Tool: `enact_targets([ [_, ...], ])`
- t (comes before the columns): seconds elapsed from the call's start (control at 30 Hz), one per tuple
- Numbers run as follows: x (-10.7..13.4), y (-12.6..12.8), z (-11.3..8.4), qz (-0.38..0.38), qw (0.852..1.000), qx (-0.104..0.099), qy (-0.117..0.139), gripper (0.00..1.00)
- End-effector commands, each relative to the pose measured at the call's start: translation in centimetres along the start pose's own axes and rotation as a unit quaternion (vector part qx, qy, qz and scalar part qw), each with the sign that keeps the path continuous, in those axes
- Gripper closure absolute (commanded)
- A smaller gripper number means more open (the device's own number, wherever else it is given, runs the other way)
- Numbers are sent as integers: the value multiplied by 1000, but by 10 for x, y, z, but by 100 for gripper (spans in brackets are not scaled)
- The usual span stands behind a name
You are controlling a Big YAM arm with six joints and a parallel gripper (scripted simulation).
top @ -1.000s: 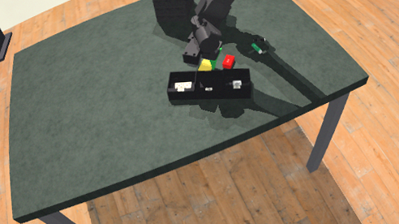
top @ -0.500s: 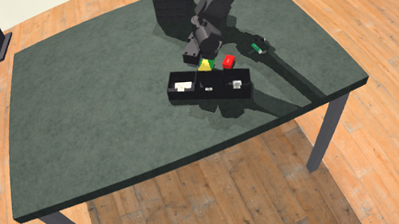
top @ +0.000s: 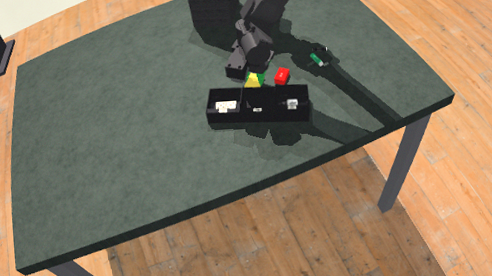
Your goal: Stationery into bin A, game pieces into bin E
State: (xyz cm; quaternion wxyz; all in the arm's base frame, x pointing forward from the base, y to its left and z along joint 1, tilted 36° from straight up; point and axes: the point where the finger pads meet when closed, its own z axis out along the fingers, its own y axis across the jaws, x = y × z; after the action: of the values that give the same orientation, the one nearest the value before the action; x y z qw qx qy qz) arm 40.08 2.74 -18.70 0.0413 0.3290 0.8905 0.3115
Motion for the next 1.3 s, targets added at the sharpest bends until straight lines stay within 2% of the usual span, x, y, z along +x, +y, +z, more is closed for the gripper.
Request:
enact_targets([
  [0.0, -1, -10, -5, 7, 1000, 1, -7, 67],
  [0.03, -1, -10, -5, 8, 1000, 1, -7, 67],
  [0.07, -4, -3, -15, 4, 1000, -1, -9, 67],
  [0.2, -4, -3, -28, 3, 1000, -3, -9, 67],
  [0.27, -4, -3, -28, 3, 1000, -3, -9, 67],
  [0.7, -4, -3, -71, 3, 1000, -3, -10, 67],
  [0.83, -4, -3, -72, 3, 1000, -3, -10, 67],
  [0.87, 9, -5, -57, -2, 1000, 5, 11, 67],
  [0.93, 11, -5, -56, -1, 1000, 6, 12, 67],
  [1.07, -3, -1, -64, 0, 1000, -1, -7, 67],
  [1.27, -3, 0, -64, 0, 1000, -1, -7, 67],
])
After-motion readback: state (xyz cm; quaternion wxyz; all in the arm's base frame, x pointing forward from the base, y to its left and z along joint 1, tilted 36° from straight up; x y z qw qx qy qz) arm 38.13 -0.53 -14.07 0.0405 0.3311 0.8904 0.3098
